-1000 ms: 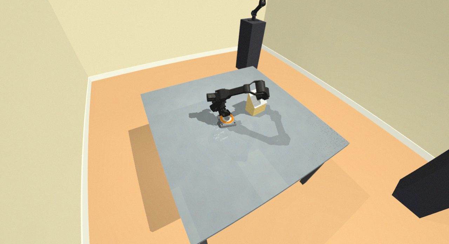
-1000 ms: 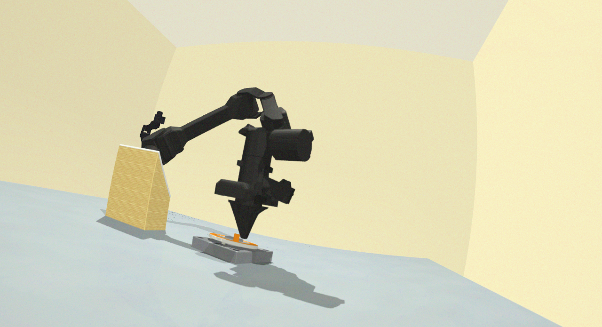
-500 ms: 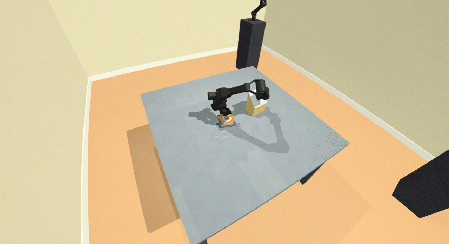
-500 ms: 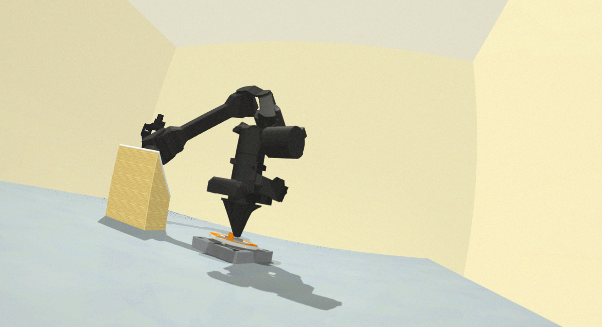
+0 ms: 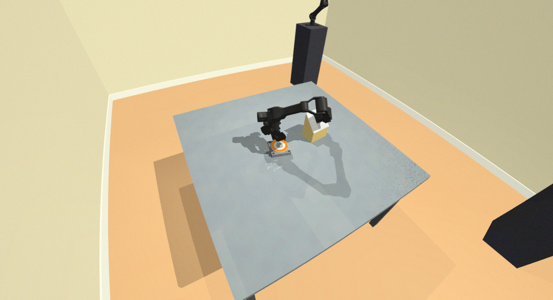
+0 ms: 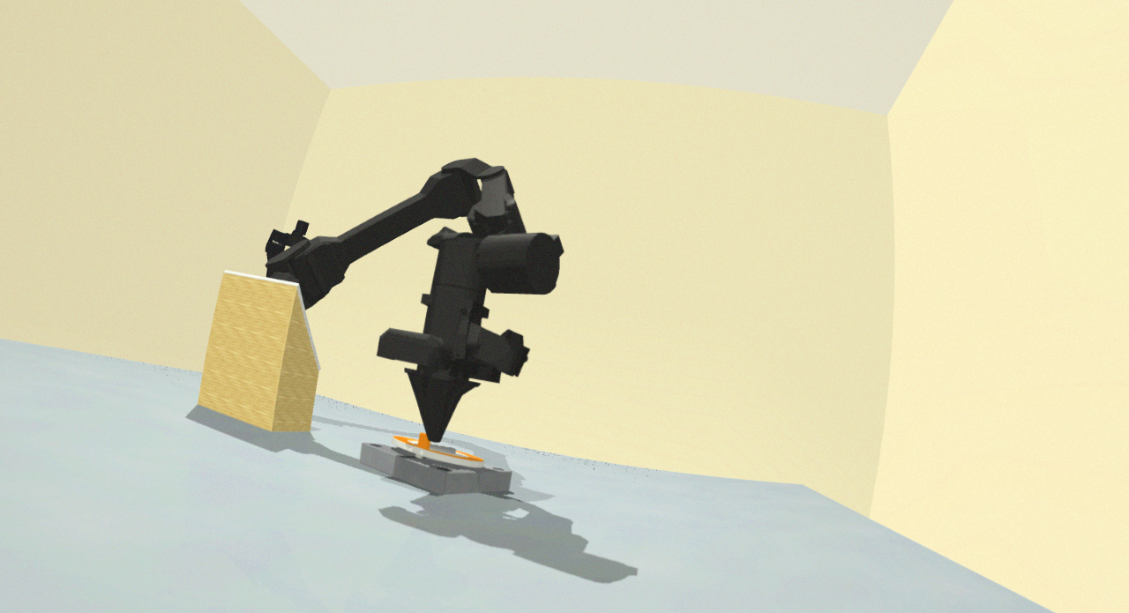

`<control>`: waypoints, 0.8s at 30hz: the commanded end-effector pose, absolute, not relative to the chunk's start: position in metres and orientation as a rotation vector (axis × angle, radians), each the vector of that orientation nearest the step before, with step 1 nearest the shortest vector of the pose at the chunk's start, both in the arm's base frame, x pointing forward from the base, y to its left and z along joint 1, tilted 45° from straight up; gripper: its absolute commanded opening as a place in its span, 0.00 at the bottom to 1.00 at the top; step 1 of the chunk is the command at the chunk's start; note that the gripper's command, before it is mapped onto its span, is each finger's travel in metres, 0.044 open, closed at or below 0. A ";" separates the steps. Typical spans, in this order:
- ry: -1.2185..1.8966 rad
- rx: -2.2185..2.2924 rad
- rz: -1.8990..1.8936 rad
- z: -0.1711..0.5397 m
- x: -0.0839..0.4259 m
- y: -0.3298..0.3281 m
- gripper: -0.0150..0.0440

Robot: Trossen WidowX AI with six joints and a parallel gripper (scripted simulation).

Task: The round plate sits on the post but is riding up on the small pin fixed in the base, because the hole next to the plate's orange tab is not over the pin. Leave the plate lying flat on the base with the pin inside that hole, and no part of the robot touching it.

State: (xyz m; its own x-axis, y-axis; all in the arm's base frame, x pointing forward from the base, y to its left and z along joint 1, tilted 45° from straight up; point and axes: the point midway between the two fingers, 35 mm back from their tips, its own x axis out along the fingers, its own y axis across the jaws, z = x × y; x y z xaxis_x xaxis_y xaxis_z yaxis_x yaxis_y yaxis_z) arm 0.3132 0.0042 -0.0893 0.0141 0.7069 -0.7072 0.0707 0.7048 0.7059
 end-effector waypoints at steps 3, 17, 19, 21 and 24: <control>1.509 0.667 0.560 -0.092 0.305 0.005 0.25; 1.509 0.667 0.560 -0.092 0.297 0.005 0.25; 1.509 0.667 0.560 -0.092 0.296 0.005 0.25; 1.509 0.667 0.560 -0.092 0.295 0.005 0.25; 1.509 0.667 0.560 -0.090 0.296 0.003 0.25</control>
State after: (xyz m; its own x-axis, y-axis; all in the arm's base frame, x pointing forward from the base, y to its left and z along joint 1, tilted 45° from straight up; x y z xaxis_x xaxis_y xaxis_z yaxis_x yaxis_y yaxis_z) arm 0.2985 0.0047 -0.0908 0.0069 0.7074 -0.7067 0.0727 0.7045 0.7059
